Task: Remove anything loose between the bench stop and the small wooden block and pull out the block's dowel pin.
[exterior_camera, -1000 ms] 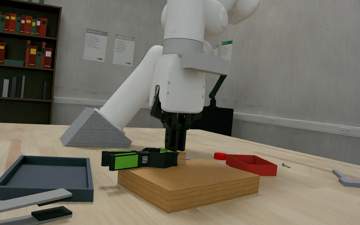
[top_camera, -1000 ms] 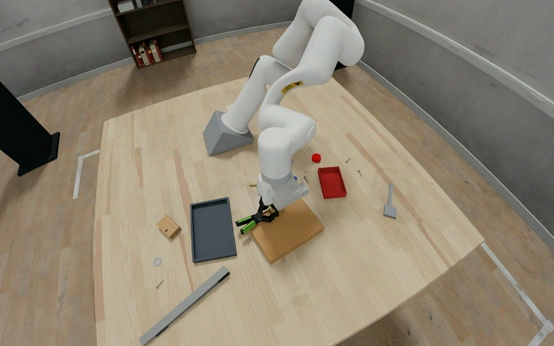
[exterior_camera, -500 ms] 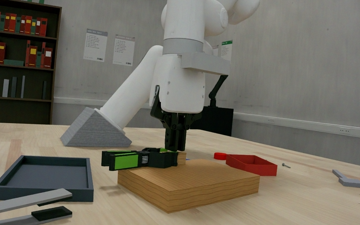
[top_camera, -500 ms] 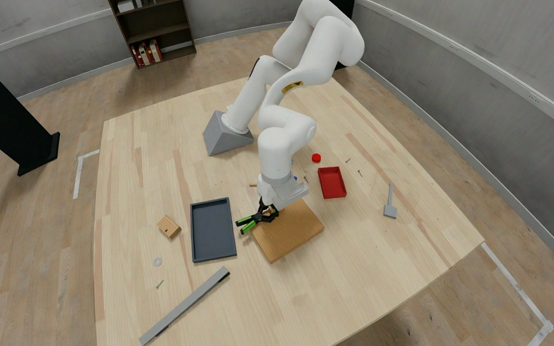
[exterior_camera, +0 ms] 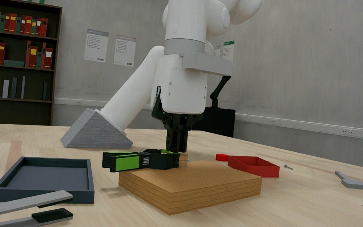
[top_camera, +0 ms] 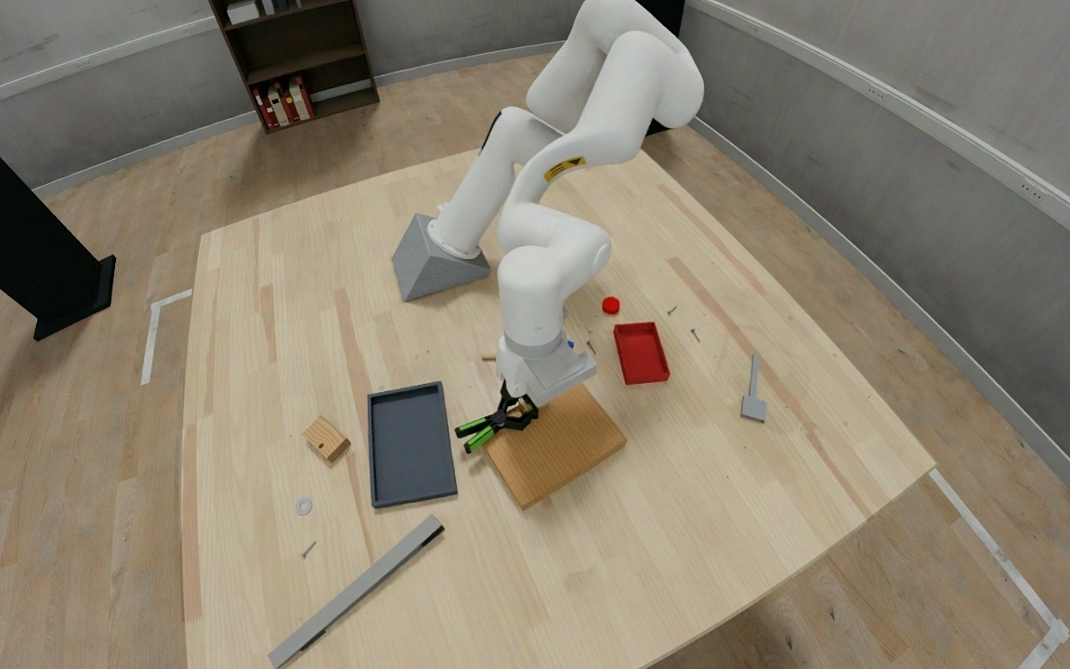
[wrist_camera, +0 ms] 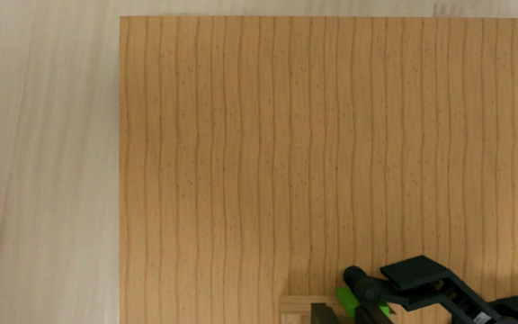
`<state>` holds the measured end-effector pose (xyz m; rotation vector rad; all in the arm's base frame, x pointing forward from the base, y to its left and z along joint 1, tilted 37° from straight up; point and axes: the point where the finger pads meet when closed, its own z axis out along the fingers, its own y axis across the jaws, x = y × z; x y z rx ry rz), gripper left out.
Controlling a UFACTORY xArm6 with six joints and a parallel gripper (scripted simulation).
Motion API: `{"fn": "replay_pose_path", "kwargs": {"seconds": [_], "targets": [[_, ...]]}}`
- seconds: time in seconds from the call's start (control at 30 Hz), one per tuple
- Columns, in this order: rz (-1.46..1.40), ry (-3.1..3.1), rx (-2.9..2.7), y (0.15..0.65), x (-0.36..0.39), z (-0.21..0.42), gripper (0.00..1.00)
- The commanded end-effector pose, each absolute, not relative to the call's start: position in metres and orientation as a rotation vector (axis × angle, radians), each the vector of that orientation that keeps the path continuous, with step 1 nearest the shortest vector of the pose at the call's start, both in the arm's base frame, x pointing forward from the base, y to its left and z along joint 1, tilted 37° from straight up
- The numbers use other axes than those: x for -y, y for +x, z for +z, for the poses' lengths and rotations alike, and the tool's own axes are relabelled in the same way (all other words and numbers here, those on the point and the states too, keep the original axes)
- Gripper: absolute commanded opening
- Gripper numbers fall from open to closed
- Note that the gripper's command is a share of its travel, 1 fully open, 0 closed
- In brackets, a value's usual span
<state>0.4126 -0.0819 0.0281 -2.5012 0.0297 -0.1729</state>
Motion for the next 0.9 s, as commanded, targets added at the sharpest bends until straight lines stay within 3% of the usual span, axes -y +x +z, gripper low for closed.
{"fn": "replay_pose_path", "kwargs": {"seconds": [0.0,0.87], "targets": [[-0.177,-2.503,-0.028,0.4135,0.0828,0.0289,0.0],[-0.184,-2.503,-0.008,0.4135,0.0829,0.029,0.0]]}}
